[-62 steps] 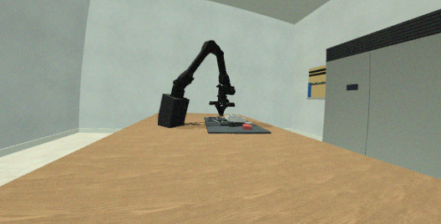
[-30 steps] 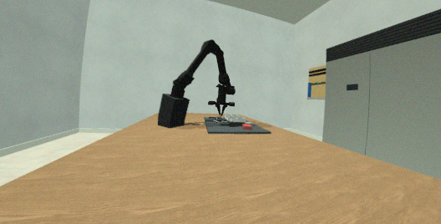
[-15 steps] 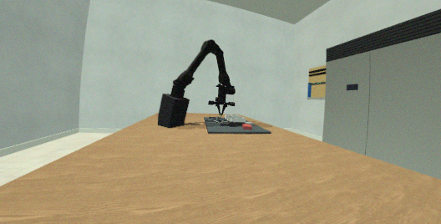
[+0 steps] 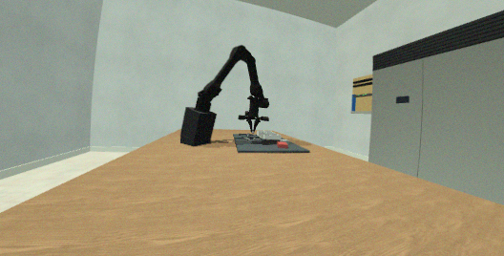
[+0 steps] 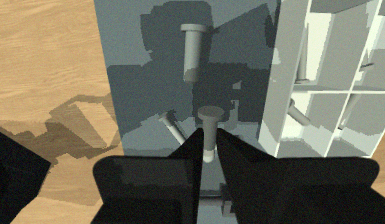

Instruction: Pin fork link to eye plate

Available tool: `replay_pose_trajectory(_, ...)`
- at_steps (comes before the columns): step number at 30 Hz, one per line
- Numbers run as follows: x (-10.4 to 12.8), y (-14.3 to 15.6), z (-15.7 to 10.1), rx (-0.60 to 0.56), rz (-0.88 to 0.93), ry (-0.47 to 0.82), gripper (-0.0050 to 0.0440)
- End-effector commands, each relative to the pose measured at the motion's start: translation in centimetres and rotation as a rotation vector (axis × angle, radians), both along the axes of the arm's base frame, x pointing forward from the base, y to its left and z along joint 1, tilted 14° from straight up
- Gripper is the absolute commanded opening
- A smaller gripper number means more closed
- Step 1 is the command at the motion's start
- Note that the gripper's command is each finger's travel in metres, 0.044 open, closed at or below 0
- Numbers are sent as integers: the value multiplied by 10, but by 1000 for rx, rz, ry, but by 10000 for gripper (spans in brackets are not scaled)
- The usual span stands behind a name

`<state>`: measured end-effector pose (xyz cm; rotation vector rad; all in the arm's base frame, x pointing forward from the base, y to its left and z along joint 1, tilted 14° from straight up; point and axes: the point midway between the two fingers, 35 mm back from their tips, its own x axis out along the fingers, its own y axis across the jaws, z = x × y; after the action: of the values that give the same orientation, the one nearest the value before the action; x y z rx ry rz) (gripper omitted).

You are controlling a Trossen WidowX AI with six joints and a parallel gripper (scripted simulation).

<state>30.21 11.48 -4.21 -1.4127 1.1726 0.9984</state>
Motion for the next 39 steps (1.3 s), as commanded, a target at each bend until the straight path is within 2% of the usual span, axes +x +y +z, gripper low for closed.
replay_pose_trajectory(1,4,-4,2,0,6,-3,14)
replay_pose_trajectory(39,34,-42,15,0,6,-3,14)
